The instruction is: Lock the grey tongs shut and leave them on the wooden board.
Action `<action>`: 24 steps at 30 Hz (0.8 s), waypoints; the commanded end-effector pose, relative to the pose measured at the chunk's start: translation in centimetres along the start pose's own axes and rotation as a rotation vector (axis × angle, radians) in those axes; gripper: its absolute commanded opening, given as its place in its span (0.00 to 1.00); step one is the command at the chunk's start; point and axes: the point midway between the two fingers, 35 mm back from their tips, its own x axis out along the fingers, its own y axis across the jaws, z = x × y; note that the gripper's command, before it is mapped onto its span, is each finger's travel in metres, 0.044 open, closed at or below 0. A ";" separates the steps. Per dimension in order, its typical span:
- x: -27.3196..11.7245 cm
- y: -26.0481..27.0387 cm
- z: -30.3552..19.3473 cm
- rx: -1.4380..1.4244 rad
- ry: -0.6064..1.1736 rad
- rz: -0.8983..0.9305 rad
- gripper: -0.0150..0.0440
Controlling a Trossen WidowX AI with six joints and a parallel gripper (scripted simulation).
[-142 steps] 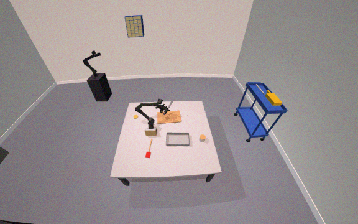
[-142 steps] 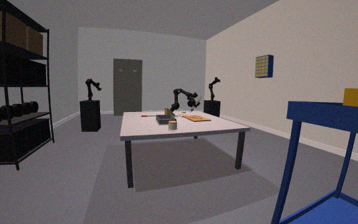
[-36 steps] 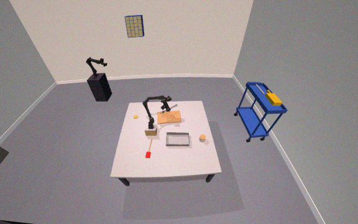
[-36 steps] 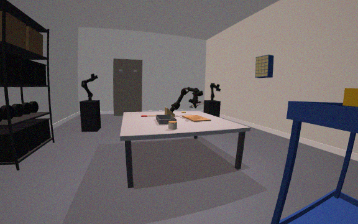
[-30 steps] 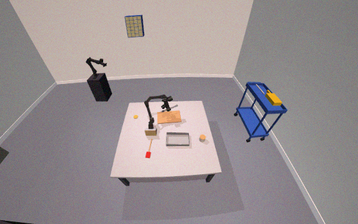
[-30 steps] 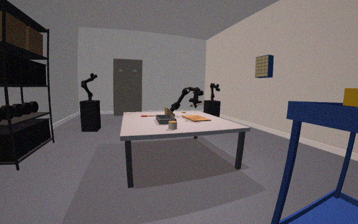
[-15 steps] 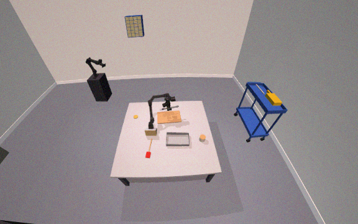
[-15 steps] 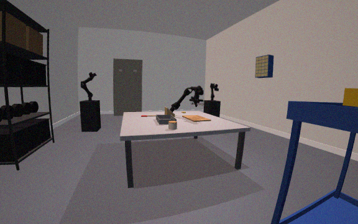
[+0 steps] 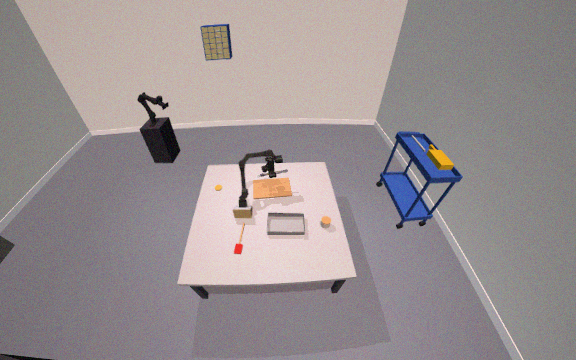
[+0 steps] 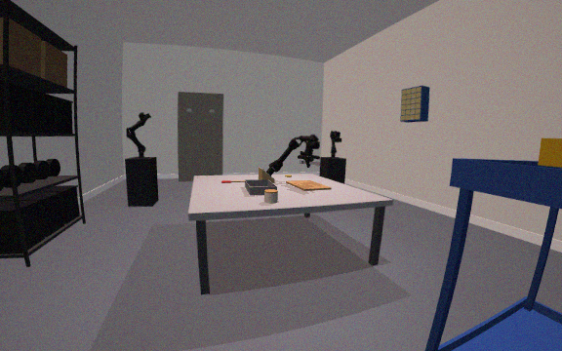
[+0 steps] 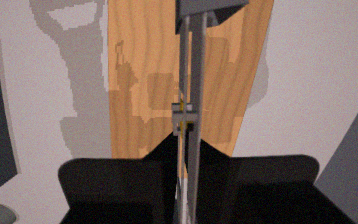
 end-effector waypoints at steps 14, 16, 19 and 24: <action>2.7 0.0 -0.4 -0.032 -0.003 -0.008 0.00; 3.0 0.0 -0.4 -0.036 -0.004 -0.008 0.00; 3.5 0.0 -0.5 -0.043 -0.004 -0.009 0.00; 4.3 0.0 -0.5 -0.053 -0.004 -0.011 0.00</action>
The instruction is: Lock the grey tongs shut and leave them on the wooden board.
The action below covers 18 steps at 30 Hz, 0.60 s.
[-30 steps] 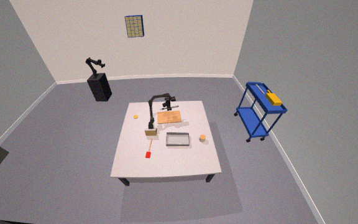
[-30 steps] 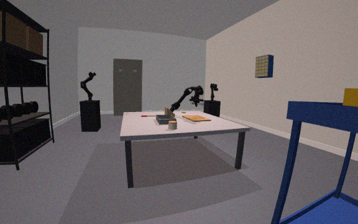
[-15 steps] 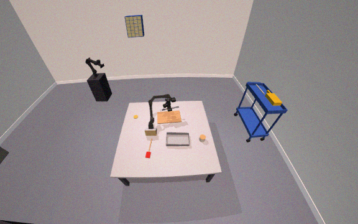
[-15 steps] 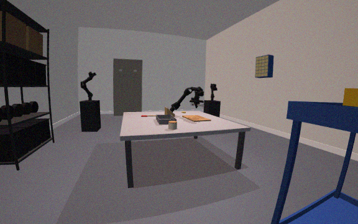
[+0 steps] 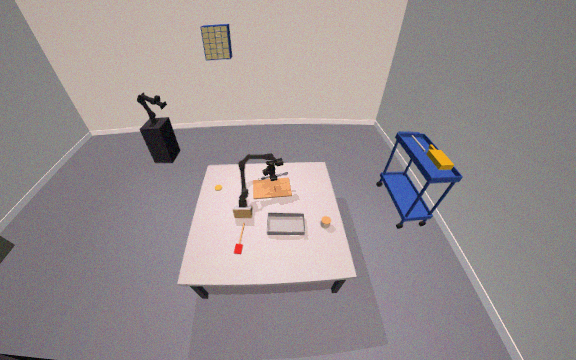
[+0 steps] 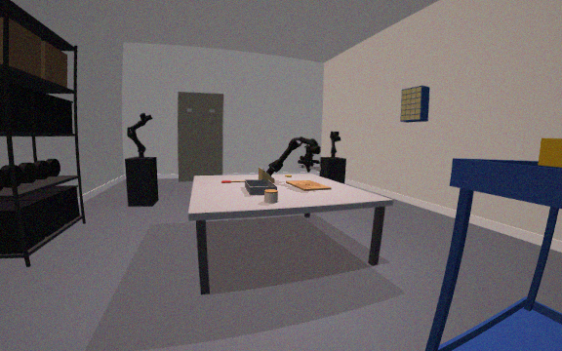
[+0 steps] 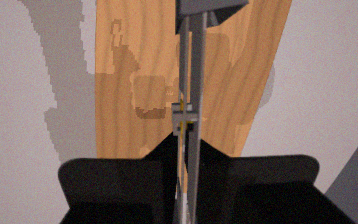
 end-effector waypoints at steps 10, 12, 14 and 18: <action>2.2 0.1 0.0 -0.025 0.001 0.001 0.00; 2.5 0.0 0.0 -0.029 0.001 0.000 0.00; 2.8 0.0 0.0 -0.033 0.001 -0.001 0.00; 3.5 0.0 0.0 -0.041 0.000 -0.003 0.00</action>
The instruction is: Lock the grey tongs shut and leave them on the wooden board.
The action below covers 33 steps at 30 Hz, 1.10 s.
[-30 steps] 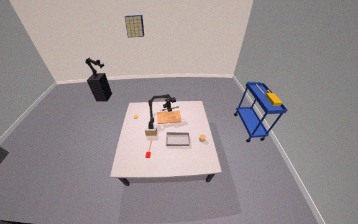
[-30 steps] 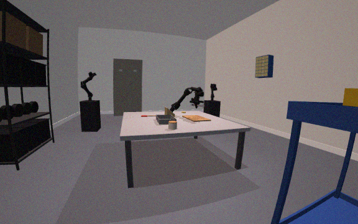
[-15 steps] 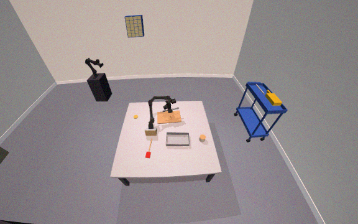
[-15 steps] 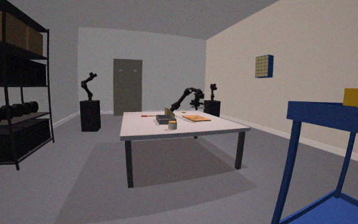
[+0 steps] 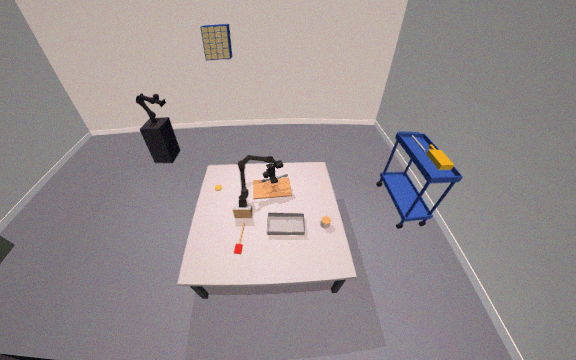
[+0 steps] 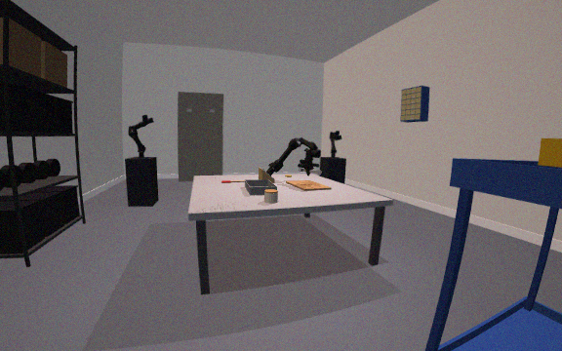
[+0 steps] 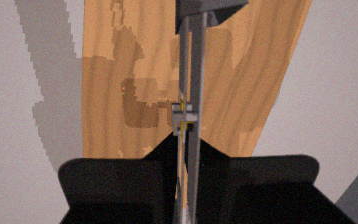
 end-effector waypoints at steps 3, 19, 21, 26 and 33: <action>1.0 0.1 0.1 -0.010 0.002 0.002 0.00; 3.6 -0.1 0.4 -0.042 0.001 -0.008 0.00; 3.9 -0.1 0.5 -0.046 0.001 -0.009 0.00; 4.2 -0.1 0.6 -0.049 0.000 -0.011 0.00; 4.1 -0.2 0.6 -0.050 -0.003 -0.015 0.18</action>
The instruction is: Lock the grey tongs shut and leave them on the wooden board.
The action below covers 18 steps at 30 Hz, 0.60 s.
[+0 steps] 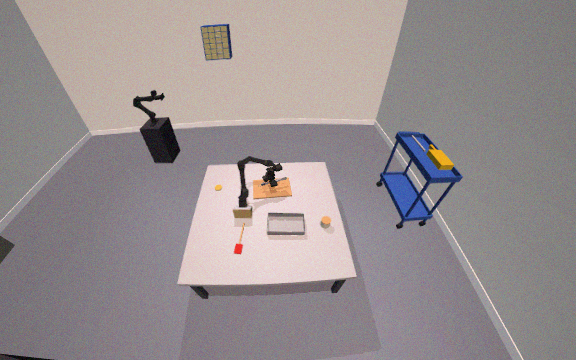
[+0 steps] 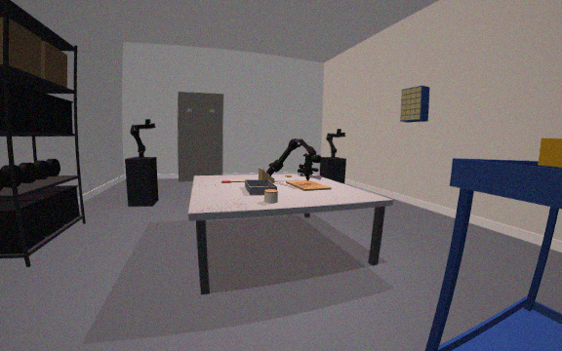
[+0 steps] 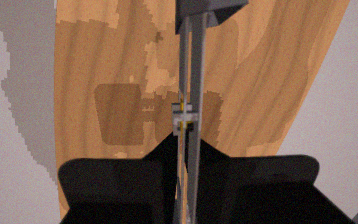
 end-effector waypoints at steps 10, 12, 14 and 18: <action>0.0 0.0 0.0 0.000 0.000 0.000 0.62; 0.0 0.0 0.0 0.000 0.000 0.000 0.71; 0.0 0.0 0.0 0.000 0.000 0.000 0.80; 0.0 0.0 0.0 0.000 0.000 0.000 0.98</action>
